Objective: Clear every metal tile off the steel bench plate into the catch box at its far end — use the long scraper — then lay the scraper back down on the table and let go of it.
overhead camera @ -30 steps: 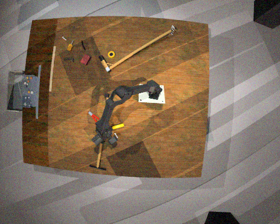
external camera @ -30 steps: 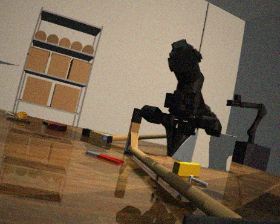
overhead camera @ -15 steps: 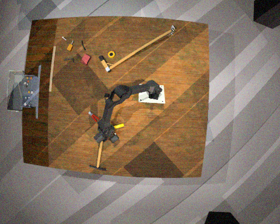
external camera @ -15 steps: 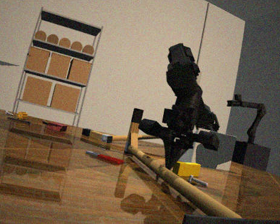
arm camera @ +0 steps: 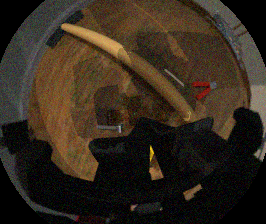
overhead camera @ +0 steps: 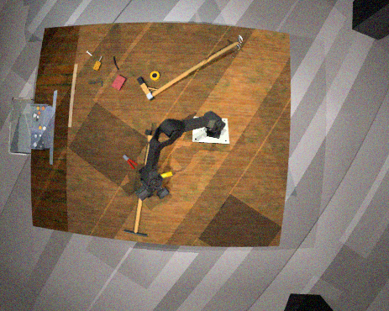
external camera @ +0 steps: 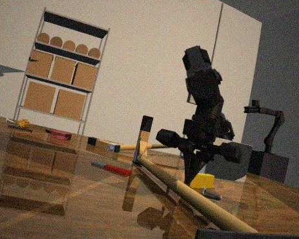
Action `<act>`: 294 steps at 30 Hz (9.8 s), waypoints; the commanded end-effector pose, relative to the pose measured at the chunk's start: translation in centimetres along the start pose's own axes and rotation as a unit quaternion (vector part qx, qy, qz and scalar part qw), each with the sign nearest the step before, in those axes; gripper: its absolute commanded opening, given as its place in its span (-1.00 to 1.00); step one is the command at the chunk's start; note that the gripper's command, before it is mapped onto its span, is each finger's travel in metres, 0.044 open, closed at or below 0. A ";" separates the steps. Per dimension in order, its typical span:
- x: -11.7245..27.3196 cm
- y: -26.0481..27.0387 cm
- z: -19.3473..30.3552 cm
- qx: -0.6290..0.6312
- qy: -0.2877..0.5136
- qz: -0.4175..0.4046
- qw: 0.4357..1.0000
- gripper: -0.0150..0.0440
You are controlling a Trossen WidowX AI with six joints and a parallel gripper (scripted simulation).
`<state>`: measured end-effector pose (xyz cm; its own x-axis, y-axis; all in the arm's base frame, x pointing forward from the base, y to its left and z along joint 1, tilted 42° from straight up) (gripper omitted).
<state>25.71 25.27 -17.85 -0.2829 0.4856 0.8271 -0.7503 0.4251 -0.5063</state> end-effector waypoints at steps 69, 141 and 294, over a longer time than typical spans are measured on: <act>3.3 6.9 9.4 0.001 -0.003 -0.015 1.000 -0.49; 4.4 8.9 20.0 0.005 0.006 -0.005 1.000 -0.49; 21.1 -30.1 16.9 -0.246 0.107 0.036 0.963 -0.49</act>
<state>31.98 10.72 18.06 -0.1574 0.6439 0.7488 -0.3530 0.6715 -0.6516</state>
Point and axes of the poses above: the point midway between the two fingers, 35 mm back from their tips, its own x axis back along the fingers, its own y axis across the jaws, z = x × y, the point moved 3 cm from there along x, back along the fingers, and after that the axes turned 1 degree about x, right-handed, at the moved point
